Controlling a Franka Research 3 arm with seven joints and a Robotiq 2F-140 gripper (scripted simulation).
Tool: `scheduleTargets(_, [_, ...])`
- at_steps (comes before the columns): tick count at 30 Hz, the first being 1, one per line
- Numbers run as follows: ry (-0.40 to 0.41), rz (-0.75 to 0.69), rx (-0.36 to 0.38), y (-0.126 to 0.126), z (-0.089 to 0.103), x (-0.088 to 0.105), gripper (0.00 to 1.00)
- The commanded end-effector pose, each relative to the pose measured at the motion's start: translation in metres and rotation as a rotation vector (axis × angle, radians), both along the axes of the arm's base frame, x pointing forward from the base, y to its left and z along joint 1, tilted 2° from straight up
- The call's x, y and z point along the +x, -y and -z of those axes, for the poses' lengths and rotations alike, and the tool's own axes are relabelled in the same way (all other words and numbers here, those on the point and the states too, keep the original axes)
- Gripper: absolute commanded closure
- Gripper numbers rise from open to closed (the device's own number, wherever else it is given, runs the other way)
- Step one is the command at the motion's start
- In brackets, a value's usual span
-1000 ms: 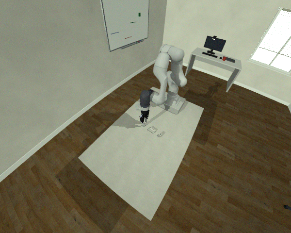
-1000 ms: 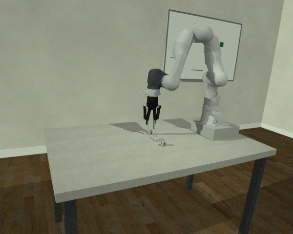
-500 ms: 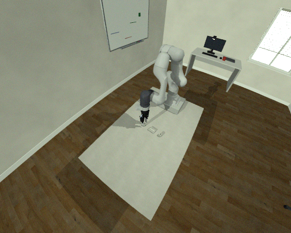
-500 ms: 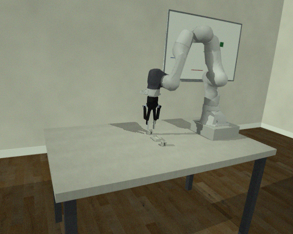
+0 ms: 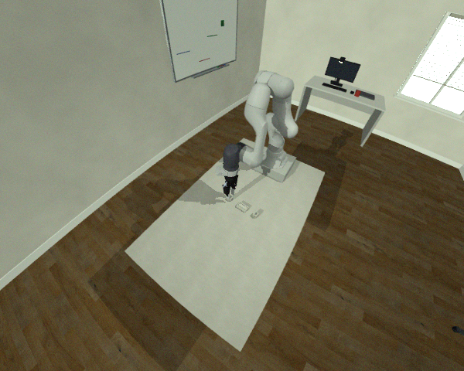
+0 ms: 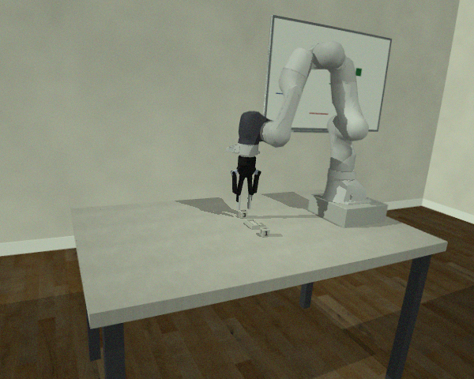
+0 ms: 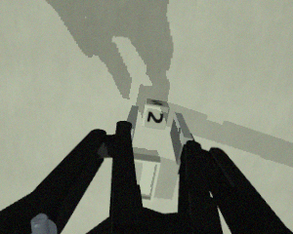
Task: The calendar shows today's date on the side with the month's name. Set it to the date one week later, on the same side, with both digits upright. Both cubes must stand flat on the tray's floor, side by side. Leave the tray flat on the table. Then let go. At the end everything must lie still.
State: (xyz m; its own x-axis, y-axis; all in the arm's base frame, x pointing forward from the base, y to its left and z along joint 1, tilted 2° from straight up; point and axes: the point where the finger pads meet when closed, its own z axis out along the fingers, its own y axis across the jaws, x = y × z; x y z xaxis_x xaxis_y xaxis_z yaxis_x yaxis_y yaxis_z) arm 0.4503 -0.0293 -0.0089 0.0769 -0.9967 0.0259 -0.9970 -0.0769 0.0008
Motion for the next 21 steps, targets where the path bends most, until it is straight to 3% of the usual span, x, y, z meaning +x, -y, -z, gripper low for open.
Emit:
scheduleTargets(1, [0.001,0.002,-0.001,0.0,0.0,-0.001,0.72])
scheduleTargets(21, [0.001,0.002,-0.001,0.001,0.018,0.0,0.72])
